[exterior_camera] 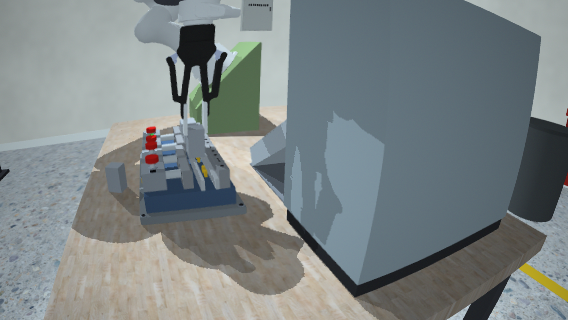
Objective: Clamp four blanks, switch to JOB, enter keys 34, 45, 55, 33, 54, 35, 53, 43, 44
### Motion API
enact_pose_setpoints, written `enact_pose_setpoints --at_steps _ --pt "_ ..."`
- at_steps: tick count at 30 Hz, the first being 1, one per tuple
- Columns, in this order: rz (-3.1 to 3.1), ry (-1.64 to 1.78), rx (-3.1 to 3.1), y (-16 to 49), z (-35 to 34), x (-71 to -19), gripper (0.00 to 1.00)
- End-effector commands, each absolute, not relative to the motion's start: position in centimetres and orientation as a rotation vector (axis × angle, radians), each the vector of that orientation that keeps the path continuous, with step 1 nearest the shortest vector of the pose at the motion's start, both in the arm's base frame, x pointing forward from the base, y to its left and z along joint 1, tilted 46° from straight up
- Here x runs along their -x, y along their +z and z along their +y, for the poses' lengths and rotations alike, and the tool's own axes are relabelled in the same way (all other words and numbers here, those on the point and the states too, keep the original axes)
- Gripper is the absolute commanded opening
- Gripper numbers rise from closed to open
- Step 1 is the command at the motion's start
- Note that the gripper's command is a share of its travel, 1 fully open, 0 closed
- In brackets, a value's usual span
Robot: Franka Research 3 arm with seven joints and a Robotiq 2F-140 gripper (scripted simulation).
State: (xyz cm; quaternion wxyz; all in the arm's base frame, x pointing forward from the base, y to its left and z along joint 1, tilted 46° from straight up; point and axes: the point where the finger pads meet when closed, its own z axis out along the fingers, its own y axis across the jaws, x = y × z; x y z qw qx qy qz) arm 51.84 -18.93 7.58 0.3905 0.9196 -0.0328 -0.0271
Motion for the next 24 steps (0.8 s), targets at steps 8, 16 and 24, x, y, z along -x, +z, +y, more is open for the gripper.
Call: enact_pose_setpoints --at_steps 8,16,24 --pt "-0.082 -0.065 -2.337 7.56 -18.9 -51.9 0.0" --pt "-0.082 -0.065 -2.337 7.56 -18.9 -51.9 0.4" --pt "-0.082 -0.065 -2.337 7.56 -18.9 -51.9 0.4"
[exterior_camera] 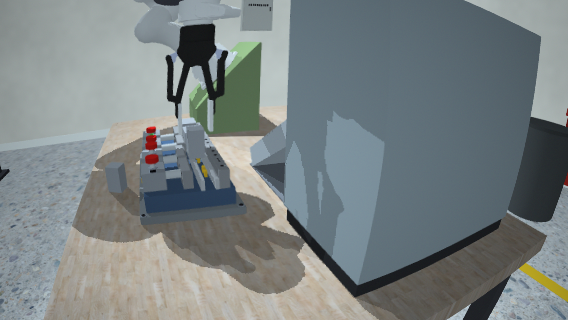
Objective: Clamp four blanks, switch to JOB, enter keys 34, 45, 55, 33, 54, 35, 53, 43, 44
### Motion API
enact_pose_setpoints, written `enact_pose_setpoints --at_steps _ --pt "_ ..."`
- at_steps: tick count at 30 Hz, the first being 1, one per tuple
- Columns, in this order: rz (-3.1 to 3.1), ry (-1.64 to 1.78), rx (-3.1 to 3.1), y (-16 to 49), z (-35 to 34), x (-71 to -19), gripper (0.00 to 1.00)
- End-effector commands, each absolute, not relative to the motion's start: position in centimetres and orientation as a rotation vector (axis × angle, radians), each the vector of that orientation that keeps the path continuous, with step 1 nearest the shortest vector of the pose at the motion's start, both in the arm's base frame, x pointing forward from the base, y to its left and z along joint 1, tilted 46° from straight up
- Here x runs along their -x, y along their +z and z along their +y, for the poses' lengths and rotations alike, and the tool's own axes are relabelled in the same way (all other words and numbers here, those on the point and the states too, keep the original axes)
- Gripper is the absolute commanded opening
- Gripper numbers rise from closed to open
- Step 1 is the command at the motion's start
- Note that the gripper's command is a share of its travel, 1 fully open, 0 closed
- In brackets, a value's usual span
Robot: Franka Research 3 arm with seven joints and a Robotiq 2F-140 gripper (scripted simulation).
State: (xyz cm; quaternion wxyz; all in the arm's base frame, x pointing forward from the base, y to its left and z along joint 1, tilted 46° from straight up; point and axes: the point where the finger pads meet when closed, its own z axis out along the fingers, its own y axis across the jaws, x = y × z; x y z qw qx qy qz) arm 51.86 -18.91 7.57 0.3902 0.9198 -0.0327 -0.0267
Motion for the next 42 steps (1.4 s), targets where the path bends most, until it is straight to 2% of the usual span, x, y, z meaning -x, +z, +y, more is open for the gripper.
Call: enact_pose_setpoints --at_steps 1,29,42 --pt "-0.082 -0.065 -2.337 7.6 -18.9 -51.9 0.4" --pt "-0.082 -0.065 -2.337 7.7 -18.8 -51.9 0.4" --pt "-0.082 -0.065 -2.337 10.1 -16.3 -52.2 0.4"
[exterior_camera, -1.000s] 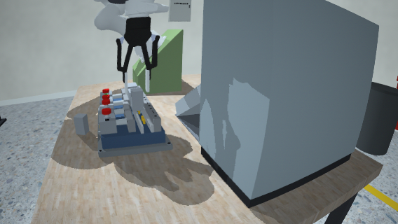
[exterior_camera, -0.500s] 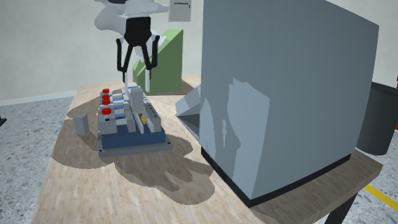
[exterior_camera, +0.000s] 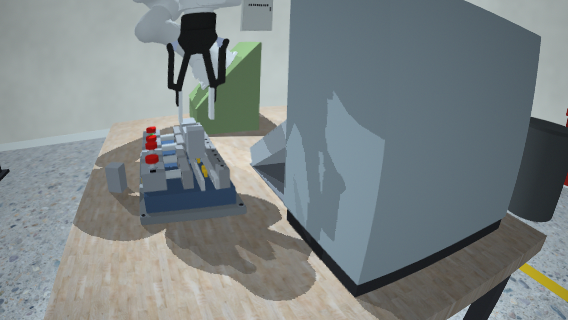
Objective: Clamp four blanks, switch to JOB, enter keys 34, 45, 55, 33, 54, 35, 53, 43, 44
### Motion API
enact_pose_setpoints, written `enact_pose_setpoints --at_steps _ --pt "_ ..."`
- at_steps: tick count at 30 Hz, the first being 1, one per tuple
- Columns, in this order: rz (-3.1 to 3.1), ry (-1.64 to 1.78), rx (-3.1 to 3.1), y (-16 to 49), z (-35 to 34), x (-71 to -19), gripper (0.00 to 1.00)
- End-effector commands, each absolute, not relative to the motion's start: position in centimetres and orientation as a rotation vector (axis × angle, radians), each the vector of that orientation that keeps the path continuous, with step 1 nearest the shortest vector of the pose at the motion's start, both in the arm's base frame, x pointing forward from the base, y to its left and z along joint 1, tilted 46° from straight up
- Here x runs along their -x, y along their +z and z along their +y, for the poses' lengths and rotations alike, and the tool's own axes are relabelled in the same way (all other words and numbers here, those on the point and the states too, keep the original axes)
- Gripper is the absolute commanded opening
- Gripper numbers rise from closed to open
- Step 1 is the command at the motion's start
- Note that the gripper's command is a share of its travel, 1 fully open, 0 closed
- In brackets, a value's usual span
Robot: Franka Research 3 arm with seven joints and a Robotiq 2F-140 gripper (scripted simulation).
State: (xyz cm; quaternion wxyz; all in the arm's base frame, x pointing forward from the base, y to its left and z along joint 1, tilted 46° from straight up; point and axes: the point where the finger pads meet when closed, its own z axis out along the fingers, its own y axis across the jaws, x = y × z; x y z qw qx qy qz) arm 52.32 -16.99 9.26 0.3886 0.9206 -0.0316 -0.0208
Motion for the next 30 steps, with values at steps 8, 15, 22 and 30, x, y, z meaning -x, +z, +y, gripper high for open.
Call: enact_pose_setpoints --at_steps 8,15,22,30 --pt "-0.082 -0.065 -2.337 11.8 -14.5 -52.3 0.4" --pt "-0.082 -0.065 -2.337 13.6 -12.6 -52.5 0.4" --pt "-0.082 -0.065 -2.337 14.4 -11.9 -52.6 0.4" --pt "-0.082 -0.065 -2.337 14.7 -11.5 -52.6 0.4"
